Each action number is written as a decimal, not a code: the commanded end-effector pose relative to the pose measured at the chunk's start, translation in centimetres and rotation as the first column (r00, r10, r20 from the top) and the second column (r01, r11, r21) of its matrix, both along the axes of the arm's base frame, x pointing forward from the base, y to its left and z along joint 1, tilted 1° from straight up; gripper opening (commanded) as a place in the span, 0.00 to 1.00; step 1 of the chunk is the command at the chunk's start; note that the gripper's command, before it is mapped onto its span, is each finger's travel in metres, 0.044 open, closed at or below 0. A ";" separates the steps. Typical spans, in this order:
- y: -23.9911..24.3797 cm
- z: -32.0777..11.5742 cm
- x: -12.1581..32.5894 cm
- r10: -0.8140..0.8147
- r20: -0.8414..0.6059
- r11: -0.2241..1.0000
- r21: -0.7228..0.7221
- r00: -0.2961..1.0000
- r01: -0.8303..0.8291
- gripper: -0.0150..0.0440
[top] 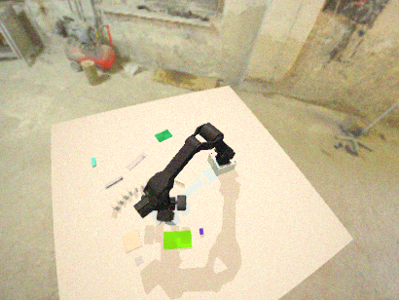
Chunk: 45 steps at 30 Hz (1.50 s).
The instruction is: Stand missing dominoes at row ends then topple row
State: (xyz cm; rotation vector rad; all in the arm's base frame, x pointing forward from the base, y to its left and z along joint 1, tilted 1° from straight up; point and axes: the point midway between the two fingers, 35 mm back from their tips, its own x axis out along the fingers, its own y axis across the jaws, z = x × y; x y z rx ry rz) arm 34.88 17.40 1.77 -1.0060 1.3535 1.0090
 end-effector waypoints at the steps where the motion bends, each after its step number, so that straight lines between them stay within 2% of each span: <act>1: 0.3 6.6 0.6 0.000 0.038 1.000 0.017 0.999 -0.001 0.44; 4: 0.1 10.5 0.0 -0.001 0.036 1.000 0.018 0.999 0.000 0.44; 13: -0.2 10.8 0.1 -0.020 0.036 1.000 0.018 0.999 0.020 0.44; 14: -1.1 10.8 0.4 -0.078 0.037 0.997 0.018 0.996 0.078 0.44; 17: -6.5 10.8 1.8 -0.397 0.039 0.918 0.019 0.917 0.397 0.44; 21: -13.5 10.9 2.3 -0.745 0.043 0.667 0.022 0.666 0.745 0.44; 23: -16.1 10.9 2.2 -0.842 0.044 0.539 0.023 0.538 0.842 0.44; 25: -16.9 10.9 2.1 -0.866 0.044 0.499 0.024 0.497 0.867 0.44; 32: -16.9 10.5 2.2 -0.866 0.044 0.499 0.024 0.497 0.867 0.44; 45: -17.0 3.1 3.0 -0.866 0.045 0.499 0.024 0.497 0.866 0.44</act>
